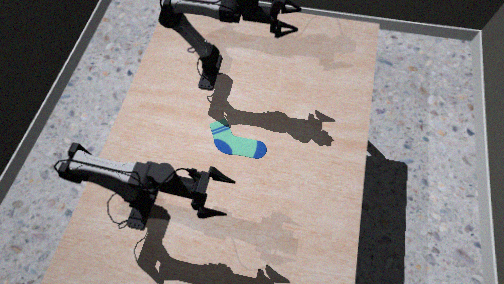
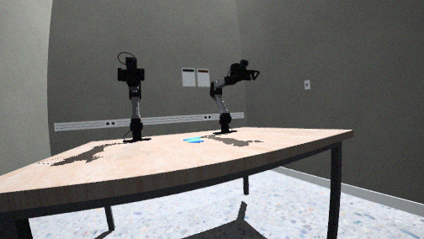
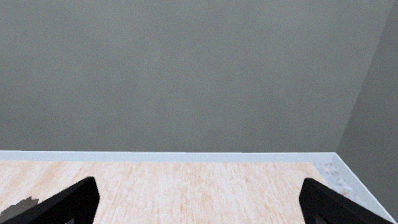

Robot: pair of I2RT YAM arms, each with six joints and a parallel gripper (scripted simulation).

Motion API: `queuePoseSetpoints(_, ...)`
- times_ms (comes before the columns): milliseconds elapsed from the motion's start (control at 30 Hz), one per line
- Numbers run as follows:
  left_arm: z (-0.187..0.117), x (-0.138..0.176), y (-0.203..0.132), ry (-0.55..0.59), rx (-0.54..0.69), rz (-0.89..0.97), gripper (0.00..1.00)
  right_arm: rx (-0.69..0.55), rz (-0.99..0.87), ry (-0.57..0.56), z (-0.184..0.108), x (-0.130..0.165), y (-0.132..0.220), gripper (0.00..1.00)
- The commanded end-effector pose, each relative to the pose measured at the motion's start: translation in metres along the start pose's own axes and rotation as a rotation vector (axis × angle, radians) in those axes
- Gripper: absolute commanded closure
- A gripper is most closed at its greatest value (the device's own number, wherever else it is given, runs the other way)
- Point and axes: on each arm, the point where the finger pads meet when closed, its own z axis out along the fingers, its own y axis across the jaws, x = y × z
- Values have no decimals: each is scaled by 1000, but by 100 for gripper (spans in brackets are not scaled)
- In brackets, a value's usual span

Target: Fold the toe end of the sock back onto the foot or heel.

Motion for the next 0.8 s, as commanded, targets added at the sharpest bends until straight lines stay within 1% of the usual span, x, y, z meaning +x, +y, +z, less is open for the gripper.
queuePoseSetpoints(0,-2,-8,0,-22,-1,-2,0,-1,-1,-16,-1,-6,0,0)
queuePoseSetpoints(533,-2,-8,0,-22,-1,-2,0,-1,-1,-16,-1,-6,0,0)
queuePoseSetpoints(567,-5,-22,0,-58,-1,-3,0,0,-1,-33,-3,-13,0,0)
queuePoseSetpoints(600,5,12,-10,36,36,22,67,0,-1,-33,-3,-13,0,0)
queuePoseSetpoints(633,3,4,-12,24,40,35,67,0,-1,-33,-3,-13,0,0)
queuePoseSetpoints(700,3,1,-20,29,61,71,67,0,-1,-33,-3,-13,0,0)
queuePoseSetpoints(767,5,11,-30,66,88,114,67,0,-1,-33,-3,-13,0,0)
